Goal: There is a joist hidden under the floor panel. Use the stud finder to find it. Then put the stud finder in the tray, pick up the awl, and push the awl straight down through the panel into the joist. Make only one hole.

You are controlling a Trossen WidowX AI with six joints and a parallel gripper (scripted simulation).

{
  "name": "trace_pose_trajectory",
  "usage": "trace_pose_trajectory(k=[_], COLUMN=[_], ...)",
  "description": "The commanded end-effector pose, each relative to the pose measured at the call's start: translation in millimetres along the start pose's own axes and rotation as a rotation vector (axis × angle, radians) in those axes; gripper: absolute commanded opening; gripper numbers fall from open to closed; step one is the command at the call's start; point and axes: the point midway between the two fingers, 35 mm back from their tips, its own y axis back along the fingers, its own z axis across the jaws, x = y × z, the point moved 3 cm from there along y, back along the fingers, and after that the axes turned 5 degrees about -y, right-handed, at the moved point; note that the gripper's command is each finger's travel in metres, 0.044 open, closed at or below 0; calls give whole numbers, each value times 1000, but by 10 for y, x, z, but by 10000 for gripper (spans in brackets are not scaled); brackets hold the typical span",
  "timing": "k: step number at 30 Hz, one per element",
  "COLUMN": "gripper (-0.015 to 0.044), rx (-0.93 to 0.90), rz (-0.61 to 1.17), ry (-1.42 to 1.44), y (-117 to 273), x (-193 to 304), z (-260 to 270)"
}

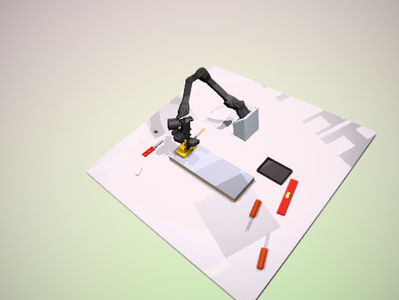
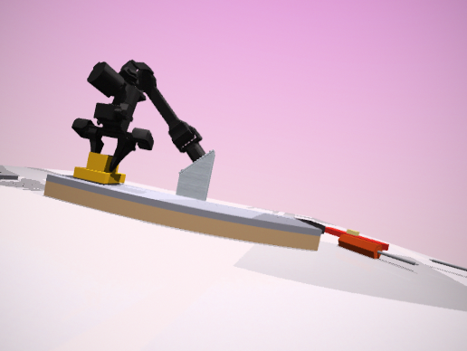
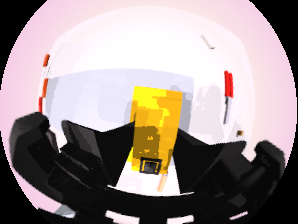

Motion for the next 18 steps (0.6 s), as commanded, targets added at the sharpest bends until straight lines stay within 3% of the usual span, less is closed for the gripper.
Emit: trace_pose_trajectory(k=[1,11,18], gripper=[0,0,0], rx=[2,3,-3], rz=[-10,-10,-13], ry=[-6,-7,5], y=[188,892,941], x=[-97,-261,-282], z=[2,-17,25])
